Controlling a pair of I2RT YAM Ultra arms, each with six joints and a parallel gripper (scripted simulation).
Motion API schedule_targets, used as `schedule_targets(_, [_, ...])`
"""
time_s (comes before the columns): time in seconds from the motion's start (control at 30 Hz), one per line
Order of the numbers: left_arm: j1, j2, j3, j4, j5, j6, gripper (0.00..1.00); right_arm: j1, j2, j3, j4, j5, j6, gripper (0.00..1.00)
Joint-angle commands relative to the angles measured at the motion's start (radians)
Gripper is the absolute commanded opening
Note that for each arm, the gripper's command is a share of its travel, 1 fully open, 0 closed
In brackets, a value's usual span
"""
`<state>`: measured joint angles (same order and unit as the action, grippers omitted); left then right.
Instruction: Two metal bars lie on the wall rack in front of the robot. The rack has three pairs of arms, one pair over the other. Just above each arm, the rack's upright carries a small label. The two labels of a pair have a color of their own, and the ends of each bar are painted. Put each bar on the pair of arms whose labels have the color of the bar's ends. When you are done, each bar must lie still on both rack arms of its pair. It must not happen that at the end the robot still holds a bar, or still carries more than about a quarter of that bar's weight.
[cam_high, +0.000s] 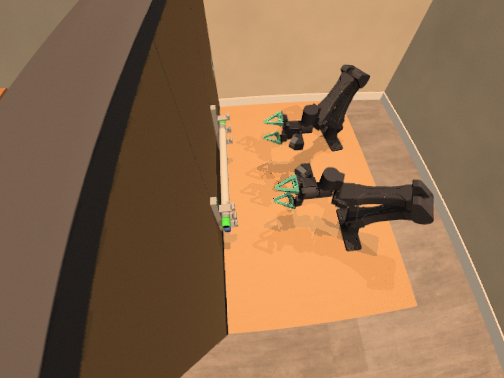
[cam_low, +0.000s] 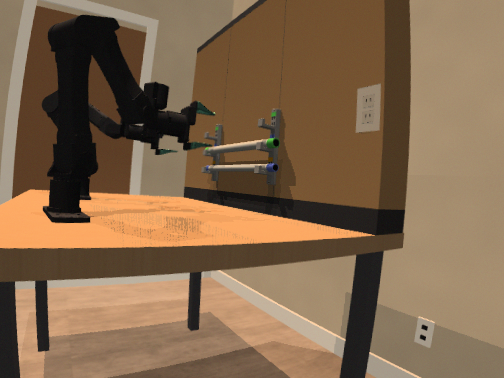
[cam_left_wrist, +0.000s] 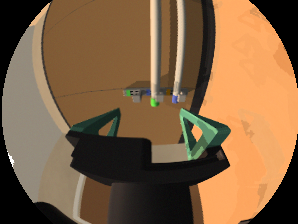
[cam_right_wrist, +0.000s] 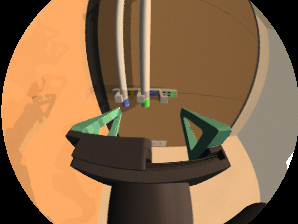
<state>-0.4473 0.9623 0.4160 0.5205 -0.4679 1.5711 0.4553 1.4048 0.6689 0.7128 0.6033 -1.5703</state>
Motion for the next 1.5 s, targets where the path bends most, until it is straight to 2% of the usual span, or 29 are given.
schedule_targets(0.0, [-0.013,0.013,-0.006,0.043,-0.006,-0.001,1.00,0.007,0.004,-0.008,0.034,0.007,0.000,1.00])
schedule_targets(1.37, [-0.013,0.013,-0.006,0.044,-0.006,-0.001,1.00,0.007,0.004,-0.008,0.035,0.007,0.000,1.00])
schedule_targets(1.47, [0.003,0.056,-0.011,0.088,0.009,-0.002,1.00,-0.007,0.039,-0.005,0.064,-0.006,0.001,1.00])
